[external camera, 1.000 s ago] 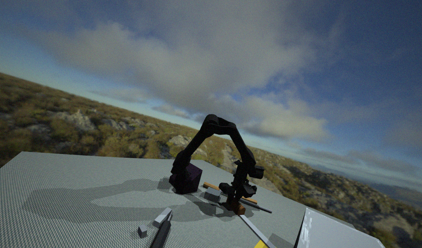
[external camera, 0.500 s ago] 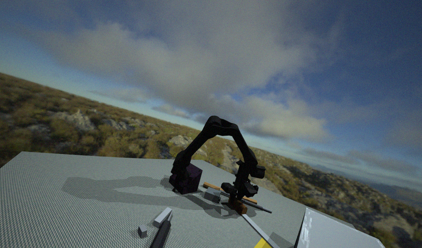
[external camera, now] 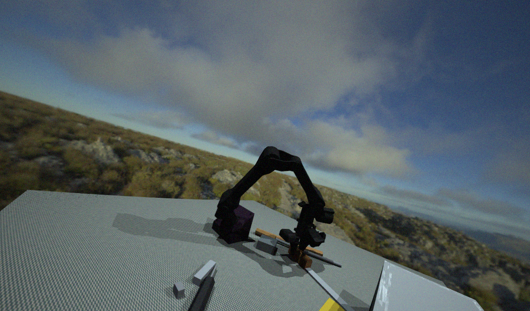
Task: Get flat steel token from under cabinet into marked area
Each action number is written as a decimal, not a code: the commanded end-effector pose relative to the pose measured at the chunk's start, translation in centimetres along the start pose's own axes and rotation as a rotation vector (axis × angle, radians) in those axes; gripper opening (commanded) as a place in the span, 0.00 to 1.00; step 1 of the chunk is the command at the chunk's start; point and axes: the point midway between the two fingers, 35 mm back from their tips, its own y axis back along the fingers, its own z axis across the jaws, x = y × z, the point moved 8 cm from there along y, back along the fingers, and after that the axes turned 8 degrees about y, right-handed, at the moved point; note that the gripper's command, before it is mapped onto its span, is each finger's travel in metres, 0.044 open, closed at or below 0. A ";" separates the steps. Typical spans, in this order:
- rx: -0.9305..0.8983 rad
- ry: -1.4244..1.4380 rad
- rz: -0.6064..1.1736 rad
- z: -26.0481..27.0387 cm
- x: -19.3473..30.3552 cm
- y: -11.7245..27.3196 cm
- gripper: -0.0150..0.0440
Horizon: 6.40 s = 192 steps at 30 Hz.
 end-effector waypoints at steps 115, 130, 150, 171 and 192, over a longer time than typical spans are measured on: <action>-0.003 0.001 -0.008 -1.3 -10.6 0.0 0.25; -0.003 0.001 -0.009 -1.6 -12.4 0.0 0.25; -0.002 0.000 -0.010 -1.8 -14.7 0.1 0.25; -0.002 -0.001 -0.011 -2.3 -16.2 0.0 0.25; 0.000 0.000 -0.010 -4.4 -15.9 -0.1 0.25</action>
